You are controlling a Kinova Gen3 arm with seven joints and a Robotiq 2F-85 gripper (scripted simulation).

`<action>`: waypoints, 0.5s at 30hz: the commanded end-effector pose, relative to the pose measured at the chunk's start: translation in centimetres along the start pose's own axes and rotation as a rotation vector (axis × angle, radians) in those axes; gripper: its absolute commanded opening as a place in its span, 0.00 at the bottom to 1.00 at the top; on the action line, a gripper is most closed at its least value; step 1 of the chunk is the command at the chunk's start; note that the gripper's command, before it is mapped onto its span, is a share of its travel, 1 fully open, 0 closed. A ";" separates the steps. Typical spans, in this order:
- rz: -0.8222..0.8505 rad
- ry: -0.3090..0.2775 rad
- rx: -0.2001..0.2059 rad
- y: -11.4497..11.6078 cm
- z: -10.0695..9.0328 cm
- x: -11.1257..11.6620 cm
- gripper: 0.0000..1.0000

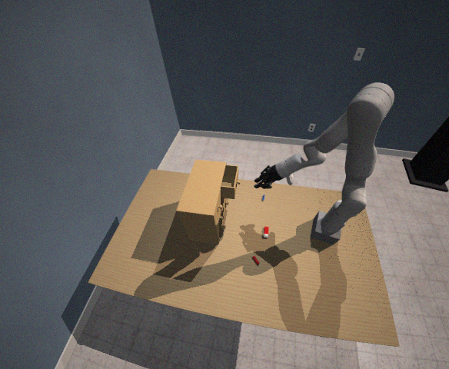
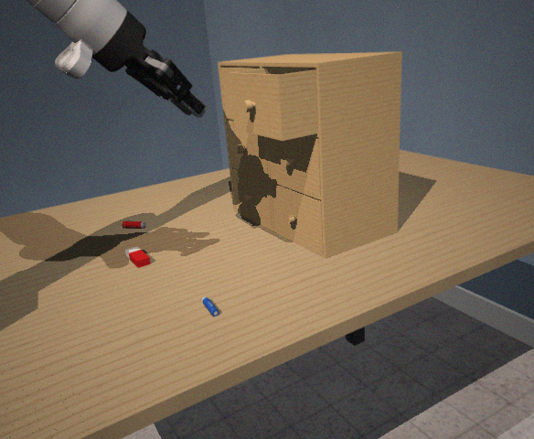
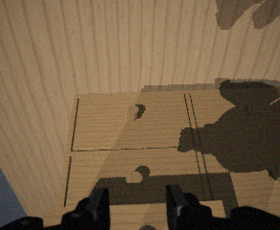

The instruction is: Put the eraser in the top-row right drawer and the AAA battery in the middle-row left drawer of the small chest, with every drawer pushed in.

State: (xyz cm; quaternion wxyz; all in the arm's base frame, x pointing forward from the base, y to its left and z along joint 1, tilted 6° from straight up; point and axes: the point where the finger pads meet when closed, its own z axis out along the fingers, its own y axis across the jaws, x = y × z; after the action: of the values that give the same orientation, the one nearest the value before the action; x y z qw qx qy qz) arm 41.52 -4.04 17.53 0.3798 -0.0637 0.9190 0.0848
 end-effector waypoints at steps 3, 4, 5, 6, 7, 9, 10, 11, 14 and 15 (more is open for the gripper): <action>0.008 -0.020 0.009 -0.3 -2.0 0.0 0.33; 0.008 -0.020 0.009 -0.3 -2.0 0.0 0.33; 0.008 -0.020 0.009 -0.3 -2.1 0.0 0.33; 0.008 -0.020 0.009 -0.3 -2.1 0.0 0.33; 0.008 -0.020 0.009 -0.3 -2.1 0.0 0.33; 0.008 -0.020 0.009 -0.3 -2.1 0.0 0.33; 0.008 -0.020 0.009 -0.3 -2.1 0.0 0.33; 0.008 -0.020 0.009 -0.3 -2.1 0.0 0.33; 0.008 -0.020 0.009 -0.3 -2.1 0.0 0.33; 0.008 -0.020 0.009 -0.3 -2.1 0.0 0.33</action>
State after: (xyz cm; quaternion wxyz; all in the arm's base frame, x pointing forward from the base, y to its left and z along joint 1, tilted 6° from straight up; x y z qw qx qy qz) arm 40.07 -4.75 18.84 0.3876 -0.0573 0.9163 0.0830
